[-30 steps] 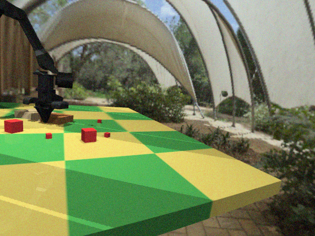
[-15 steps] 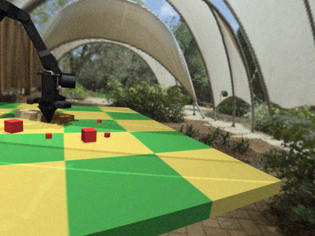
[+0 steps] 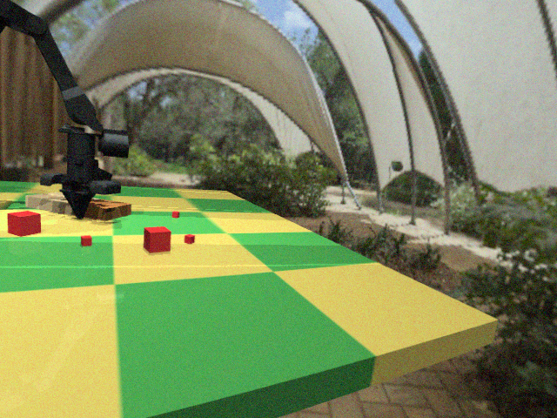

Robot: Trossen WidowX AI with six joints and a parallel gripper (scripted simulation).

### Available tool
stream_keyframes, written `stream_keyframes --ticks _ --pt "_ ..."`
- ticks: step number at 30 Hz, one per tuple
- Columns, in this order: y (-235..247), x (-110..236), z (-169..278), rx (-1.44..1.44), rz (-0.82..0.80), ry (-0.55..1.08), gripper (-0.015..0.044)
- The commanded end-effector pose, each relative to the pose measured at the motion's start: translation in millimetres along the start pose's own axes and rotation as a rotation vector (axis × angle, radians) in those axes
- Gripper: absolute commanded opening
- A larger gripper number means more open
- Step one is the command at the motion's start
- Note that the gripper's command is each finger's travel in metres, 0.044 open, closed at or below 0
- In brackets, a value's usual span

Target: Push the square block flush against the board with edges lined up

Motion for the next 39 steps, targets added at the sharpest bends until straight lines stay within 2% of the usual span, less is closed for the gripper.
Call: stream_keyframes --ticks 1,15,20,27,39 --pt "0 2 7 0.003 0.005 -0.007 0.0" --pt "1 2 23 0.0 -0.001 0.001 0.0" --pt "2 54 24 0.003 0.005 -0.005 0.0" --pt "0 52 22 -0.002 0.011 -0.009 0.0" --pt "-22 58 -3 -0.397 0.009 -0.013 0.0"
Point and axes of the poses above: the point midway between the two fingers, 35 mm back from their tips, its own x axis back along the fingers, its own y axis across the jaws, z = x × y, the point moved 8 cm from there along x, back along the fingers, and after that the axes turned 1 degree about x, right-handed, at the moved point
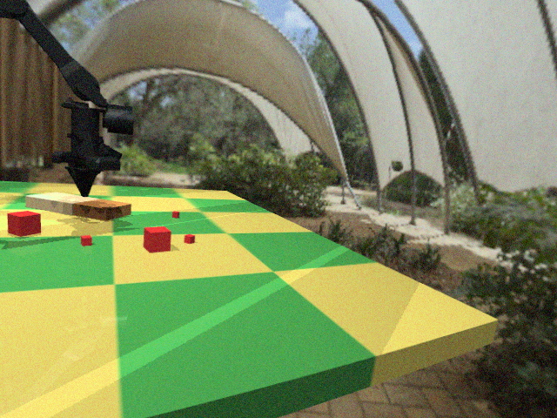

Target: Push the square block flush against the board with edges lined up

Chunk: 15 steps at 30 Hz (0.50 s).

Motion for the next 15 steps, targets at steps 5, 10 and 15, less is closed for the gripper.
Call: stream_keyframes --ticks 5,10,15 --pt "-10 2 -23 -0.289 -0.002 0.001 0.0" --pt "-15 3 -36 -0.463 -0.002 0.0 0.0" --pt "-20 4 -50 -0.638 -0.002 0.0 0.0"
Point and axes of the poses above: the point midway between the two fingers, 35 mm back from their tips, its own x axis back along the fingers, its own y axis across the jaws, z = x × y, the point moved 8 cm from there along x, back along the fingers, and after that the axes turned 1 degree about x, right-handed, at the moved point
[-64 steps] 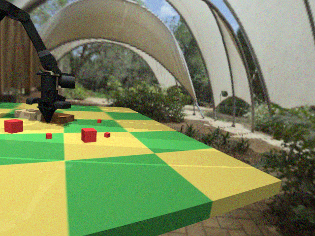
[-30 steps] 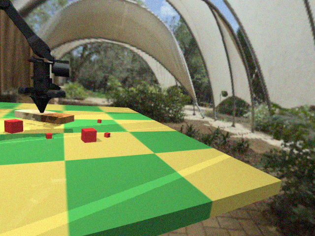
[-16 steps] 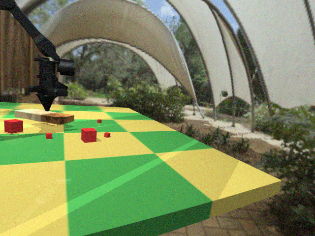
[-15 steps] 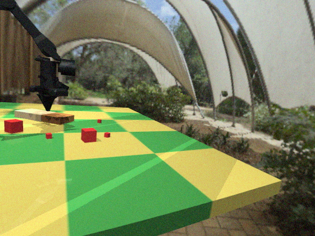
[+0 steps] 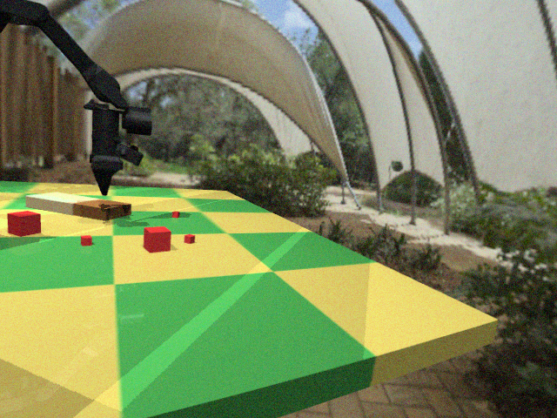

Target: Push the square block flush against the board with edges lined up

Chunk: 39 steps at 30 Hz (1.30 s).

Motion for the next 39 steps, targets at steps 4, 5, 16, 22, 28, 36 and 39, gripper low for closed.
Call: stream_keyframes --ticks 4,5,16,22,28,36,39 --pt "4 0 -21 -0.259 -0.002 0.001 0.0" --pt "4 0 -24 -0.294 -0.002 0.001 0.0" --pt "11 -1 -53 -0.678 -0.003 0.001 0.0" --pt "13 -2 -59 -0.765 -0.003 0.001 0.0" --pt "13 -30 -60 -0.761 -0.005 0.002 0.0" --pt "13 -57 -59 -0.765 -0.003 0.001 0.0" --pt "15 -57 -58 -0.765 -0.003 0.001 0.0"
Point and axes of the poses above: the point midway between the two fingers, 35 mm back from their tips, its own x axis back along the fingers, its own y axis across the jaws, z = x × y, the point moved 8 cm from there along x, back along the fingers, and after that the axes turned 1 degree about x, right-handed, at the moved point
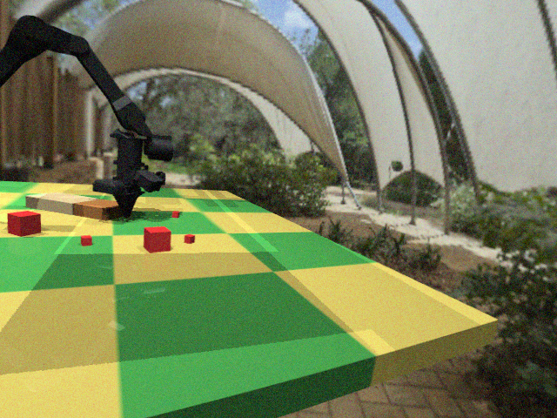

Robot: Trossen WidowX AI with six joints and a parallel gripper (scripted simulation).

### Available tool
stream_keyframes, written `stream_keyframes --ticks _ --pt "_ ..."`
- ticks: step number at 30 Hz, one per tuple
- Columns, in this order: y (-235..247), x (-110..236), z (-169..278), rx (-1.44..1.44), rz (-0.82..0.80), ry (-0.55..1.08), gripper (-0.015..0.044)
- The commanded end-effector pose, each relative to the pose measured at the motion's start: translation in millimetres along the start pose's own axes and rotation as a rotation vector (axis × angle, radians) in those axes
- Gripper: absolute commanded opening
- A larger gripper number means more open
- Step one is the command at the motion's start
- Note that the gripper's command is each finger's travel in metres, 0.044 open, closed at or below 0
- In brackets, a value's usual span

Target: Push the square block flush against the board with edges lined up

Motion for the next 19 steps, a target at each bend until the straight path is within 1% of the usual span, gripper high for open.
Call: stream_keyframes --ticks 1,11,19 --pt "2 0 2 -0.004 -0.009 -0.008 0.0" --pt "3 0 18 -0.004 -0.01 -0.006 0.0" --pt "3 0 9 -0.004 -0.01 -0.007 0.0"
Point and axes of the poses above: the point midway between the two fingers, 35 mm back from their tips, its own x axis back along the fingers, its own y axis across the jaws, z = x × y, the point moved 8 cm from there along x, back along the fingers, and after that the axes turned 1 degree about x, right-handed, at the moved point
